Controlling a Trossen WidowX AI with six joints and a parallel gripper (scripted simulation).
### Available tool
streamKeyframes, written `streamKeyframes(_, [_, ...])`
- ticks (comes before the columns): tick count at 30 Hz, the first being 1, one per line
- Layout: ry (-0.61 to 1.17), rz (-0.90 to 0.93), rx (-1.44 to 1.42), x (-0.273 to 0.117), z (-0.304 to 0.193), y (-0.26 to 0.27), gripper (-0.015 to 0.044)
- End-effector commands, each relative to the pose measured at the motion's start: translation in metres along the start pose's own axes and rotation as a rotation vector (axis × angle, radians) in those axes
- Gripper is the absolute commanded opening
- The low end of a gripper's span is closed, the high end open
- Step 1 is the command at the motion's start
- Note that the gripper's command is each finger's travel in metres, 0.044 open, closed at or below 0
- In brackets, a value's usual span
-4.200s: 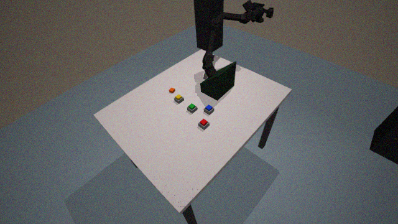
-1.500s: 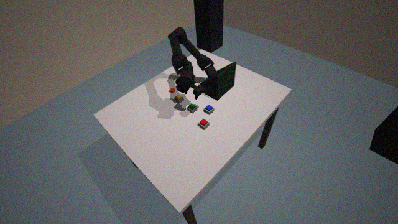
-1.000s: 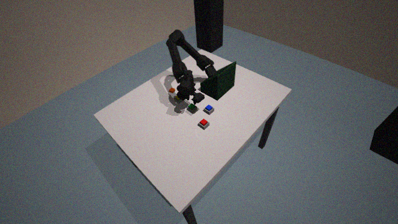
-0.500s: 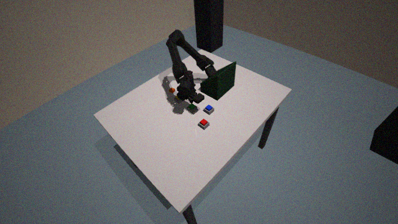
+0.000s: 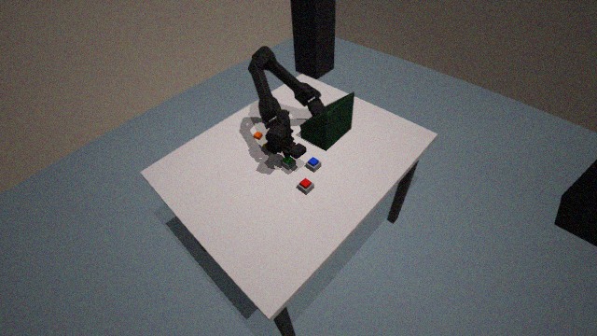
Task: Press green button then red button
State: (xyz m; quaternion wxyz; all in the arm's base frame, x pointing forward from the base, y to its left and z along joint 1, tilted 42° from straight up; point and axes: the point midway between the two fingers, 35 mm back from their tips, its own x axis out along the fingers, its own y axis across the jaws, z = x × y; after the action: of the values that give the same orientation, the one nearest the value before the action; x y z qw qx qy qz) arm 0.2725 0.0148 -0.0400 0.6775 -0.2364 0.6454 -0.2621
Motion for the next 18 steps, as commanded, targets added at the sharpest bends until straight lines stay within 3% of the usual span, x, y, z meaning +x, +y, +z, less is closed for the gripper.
streamKeyframes(1, [0.004, -0.01, -0.009, 0.009, -0.003, -0.001, 0.002])
streamKeyframes(18, [0.004, -0.011, -0.009, 0.019, -0.003, -0.001, 0.002])
